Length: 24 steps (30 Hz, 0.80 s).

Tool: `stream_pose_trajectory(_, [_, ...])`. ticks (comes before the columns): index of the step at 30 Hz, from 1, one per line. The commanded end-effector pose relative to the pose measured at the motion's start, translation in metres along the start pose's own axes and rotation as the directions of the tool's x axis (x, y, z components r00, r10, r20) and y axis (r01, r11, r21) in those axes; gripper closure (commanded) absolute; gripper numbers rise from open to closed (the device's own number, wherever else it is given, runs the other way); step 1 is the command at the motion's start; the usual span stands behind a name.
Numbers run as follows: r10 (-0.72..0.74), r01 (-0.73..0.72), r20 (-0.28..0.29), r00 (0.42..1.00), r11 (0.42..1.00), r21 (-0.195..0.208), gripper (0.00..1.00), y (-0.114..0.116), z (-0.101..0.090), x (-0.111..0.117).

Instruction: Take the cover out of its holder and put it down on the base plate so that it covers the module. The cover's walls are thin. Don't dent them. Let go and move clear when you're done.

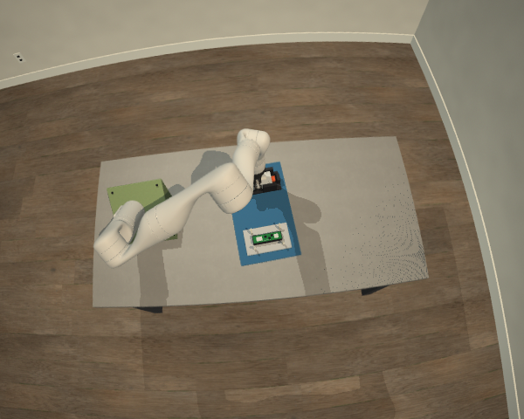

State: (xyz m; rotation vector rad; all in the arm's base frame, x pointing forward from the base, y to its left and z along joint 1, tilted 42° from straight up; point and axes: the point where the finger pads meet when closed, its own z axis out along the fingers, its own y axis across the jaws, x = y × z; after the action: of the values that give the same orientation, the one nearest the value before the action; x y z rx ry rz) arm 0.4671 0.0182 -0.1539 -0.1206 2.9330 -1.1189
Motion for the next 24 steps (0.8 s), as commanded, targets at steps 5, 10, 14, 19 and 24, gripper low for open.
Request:
stream_pose_trajectory(5, [0.0,0.0,0.002,1.0,1.0,-0.001,1.0,0.0004,-0.0011,-0.0007])
stream_pose_trajectory(10, [0.0,0.0,0.002,1.0,1.0,-0.001,1.0,0.0004,-0.0011,-0.0007])
stream_pose_trajectory(14, [0.0,0.0,0.002,1.0,1.0,-0.001,1.0,0.0004,-0.0011,-0.0007])
stream_pose_trajectory(19, [0.0,0.0,0.002,1.0,1.0,-0.001,1.0,0.0004,-0.0011,-0.0007])
stream_pose_trajectory(24, [0.0,0.0,0.002,1.0,1.0,-0.001,1.0,0.0004,-0.0041,-0.0007])
